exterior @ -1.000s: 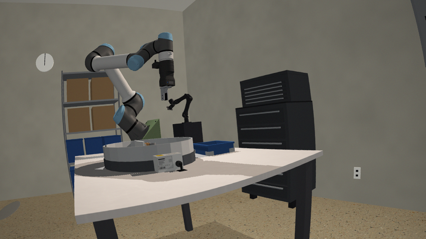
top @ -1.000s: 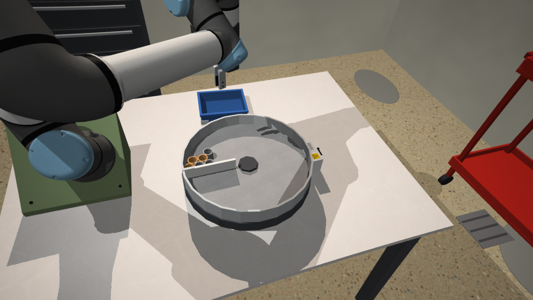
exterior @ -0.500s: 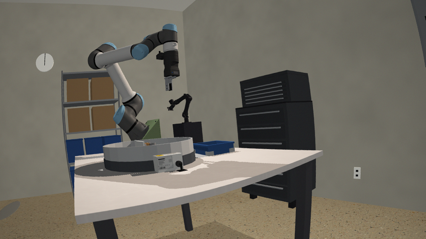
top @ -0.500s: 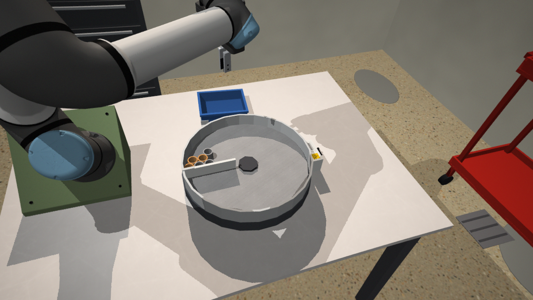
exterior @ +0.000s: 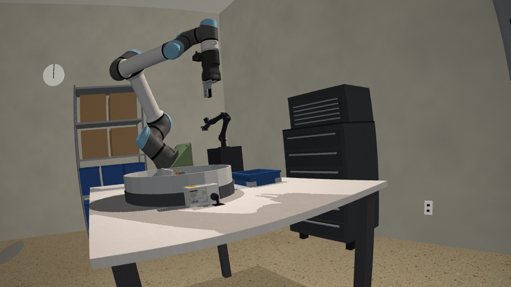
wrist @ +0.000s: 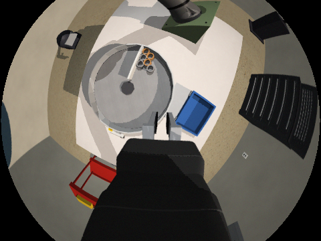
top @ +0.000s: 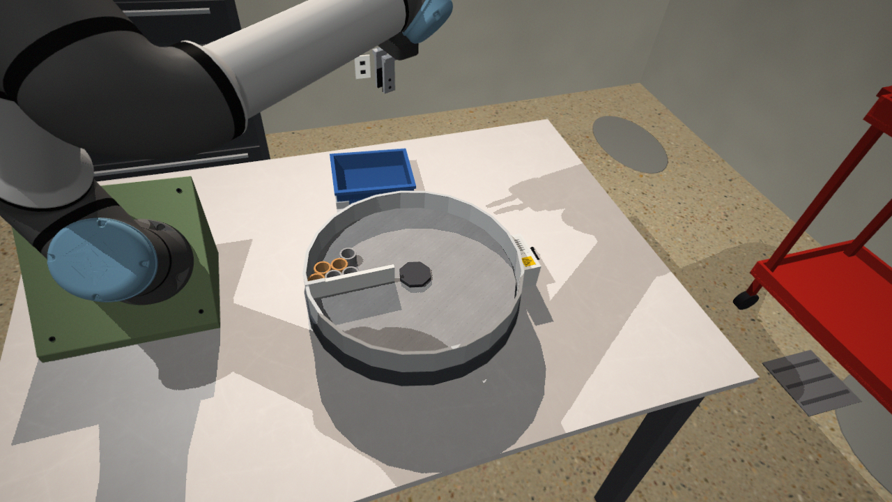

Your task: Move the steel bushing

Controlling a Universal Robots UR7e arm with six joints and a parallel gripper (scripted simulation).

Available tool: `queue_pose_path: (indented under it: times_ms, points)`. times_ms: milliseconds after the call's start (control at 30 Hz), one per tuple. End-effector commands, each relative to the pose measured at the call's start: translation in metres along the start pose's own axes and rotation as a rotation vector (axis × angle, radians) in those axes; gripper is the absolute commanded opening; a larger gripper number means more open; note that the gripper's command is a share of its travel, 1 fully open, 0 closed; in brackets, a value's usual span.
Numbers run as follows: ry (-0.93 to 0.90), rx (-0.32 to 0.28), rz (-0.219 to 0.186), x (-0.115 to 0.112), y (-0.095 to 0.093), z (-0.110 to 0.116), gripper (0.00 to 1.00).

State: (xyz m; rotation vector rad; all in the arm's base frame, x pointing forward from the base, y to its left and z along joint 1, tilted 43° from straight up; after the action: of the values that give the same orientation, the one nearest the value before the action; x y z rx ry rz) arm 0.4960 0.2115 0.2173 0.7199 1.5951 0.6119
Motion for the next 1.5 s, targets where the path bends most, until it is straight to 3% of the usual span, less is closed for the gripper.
queue_pose_path:
  times_ms: [0,1467]
  points:
    - [-0.001,0.004,-0.002,0.0031,0.0092,0.0062,0.40]
    - [-0.071,0.007,-0.001,0.0050,0.0137,0.0104,0.40]
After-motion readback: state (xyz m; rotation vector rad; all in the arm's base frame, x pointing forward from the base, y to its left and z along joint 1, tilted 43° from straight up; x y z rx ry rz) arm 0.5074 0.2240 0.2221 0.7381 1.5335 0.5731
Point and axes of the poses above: the point where the finger pads meet when closed, its own y axis back along the fingers, its own x axis across the jaws, z = x × y, the point moved 8 cm from there along y, back along the fingers, and after that the axes turned 9 degrees about -y, right-handed, at the moved point
